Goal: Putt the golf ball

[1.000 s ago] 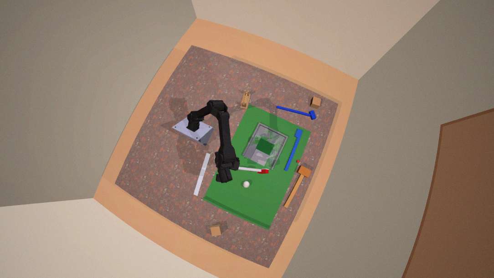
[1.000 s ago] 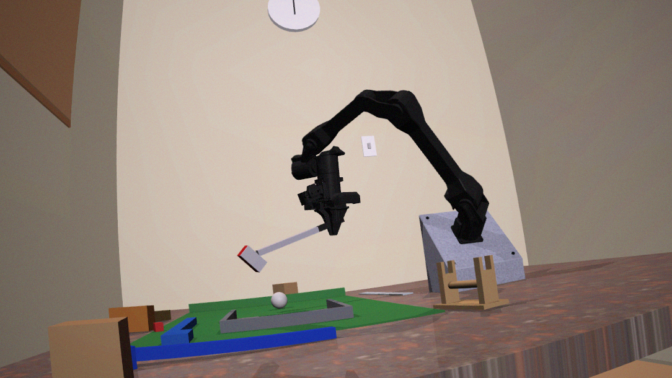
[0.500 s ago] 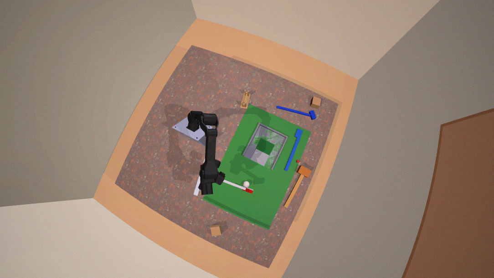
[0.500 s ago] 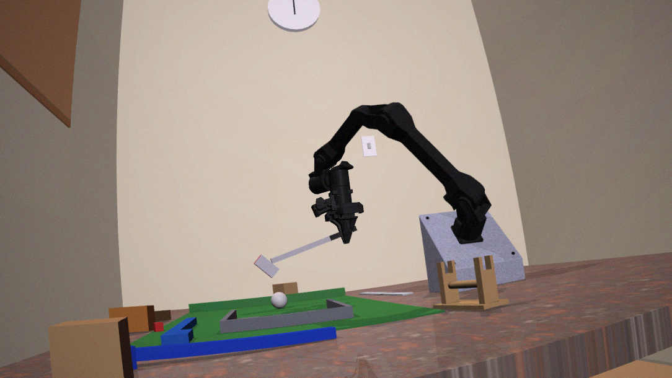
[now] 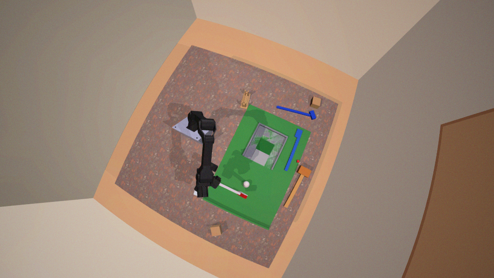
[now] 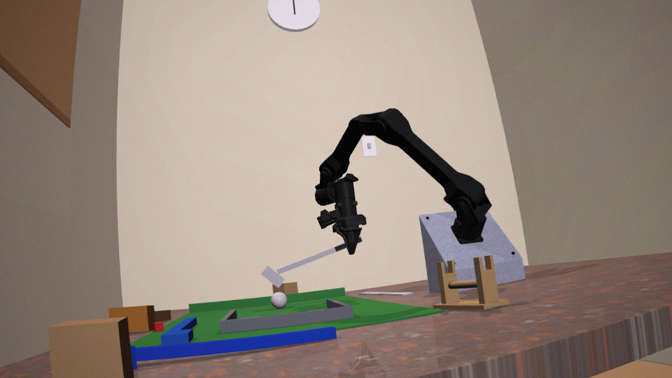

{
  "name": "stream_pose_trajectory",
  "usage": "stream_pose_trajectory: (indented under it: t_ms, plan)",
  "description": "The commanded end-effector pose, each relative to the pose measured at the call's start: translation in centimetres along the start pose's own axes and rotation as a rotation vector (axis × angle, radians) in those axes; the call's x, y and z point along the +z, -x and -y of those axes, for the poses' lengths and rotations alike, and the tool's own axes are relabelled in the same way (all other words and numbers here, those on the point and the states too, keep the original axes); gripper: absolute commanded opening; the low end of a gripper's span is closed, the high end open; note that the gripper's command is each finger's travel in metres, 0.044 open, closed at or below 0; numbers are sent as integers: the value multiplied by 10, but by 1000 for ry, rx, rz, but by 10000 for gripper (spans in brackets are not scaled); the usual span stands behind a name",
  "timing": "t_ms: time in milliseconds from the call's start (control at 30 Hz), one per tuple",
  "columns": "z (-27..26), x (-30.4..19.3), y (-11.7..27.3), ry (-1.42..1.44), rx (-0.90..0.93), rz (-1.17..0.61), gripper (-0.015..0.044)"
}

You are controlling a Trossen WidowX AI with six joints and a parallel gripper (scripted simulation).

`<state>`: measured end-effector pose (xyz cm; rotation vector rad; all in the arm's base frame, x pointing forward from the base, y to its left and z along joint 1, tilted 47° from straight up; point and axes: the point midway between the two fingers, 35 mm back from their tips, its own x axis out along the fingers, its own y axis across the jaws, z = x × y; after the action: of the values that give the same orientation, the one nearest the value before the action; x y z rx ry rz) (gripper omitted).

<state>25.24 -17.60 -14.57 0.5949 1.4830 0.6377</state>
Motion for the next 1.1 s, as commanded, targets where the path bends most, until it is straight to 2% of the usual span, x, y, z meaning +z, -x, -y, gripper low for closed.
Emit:
stream_pose_trajectory:
  t_ms: [0,767,1067]
  plan:
    - [-2,-1,-18,-7,12,0,0]
    - [-2,-1,-48,-7,14,0,0]
    - [-2,-2,-46,-2,9,-7,0]
